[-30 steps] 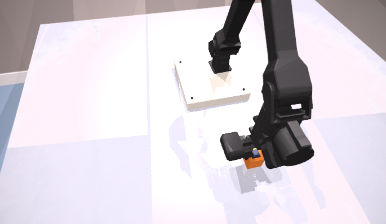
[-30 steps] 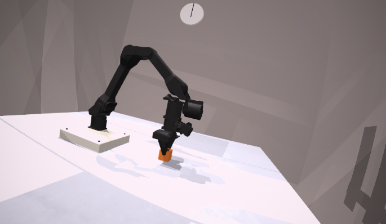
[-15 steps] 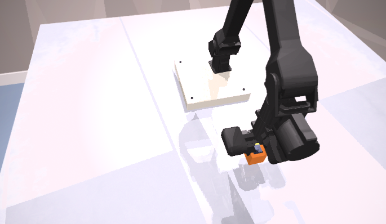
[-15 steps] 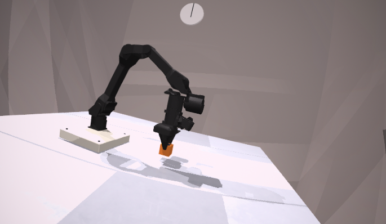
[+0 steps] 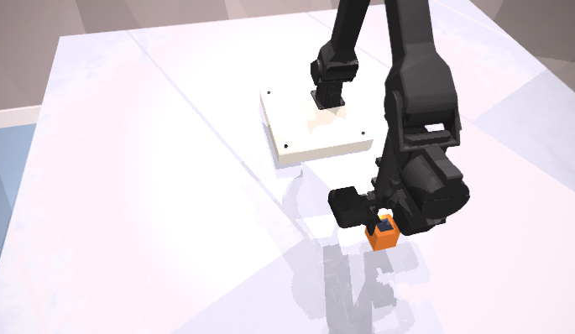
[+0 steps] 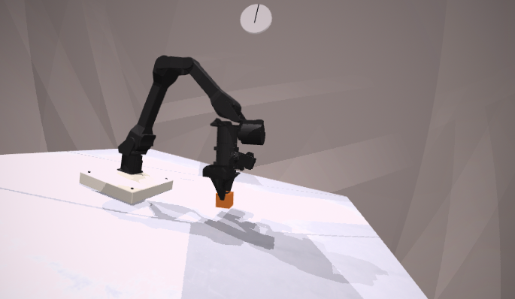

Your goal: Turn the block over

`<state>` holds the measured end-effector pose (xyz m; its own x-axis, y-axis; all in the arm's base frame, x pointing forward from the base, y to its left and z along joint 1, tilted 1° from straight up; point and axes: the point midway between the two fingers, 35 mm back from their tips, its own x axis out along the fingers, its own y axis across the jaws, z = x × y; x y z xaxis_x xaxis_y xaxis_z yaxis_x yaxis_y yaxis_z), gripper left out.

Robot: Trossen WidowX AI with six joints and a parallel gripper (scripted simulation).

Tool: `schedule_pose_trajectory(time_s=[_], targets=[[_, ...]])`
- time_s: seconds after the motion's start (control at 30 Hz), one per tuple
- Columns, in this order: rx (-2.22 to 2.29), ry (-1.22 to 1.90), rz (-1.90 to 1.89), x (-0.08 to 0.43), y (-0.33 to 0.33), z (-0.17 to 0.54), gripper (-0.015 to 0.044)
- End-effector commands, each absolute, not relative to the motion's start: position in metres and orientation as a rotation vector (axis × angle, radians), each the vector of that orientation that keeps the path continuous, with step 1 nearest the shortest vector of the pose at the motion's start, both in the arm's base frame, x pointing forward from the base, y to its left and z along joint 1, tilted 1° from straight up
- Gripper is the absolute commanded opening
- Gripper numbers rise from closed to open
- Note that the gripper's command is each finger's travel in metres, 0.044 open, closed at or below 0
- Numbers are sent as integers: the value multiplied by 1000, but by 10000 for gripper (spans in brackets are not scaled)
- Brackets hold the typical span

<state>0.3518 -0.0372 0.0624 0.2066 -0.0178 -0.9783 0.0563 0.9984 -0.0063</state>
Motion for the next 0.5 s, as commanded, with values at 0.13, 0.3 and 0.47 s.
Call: schedule_pose_trajectory(time_s=[0.13,0.3,0.47], targets=[[29,1244,-46,352,-37,60,0],[27,1166,-47,351,-37,60,0],[24,1088,-47,349,-37,59,0]])
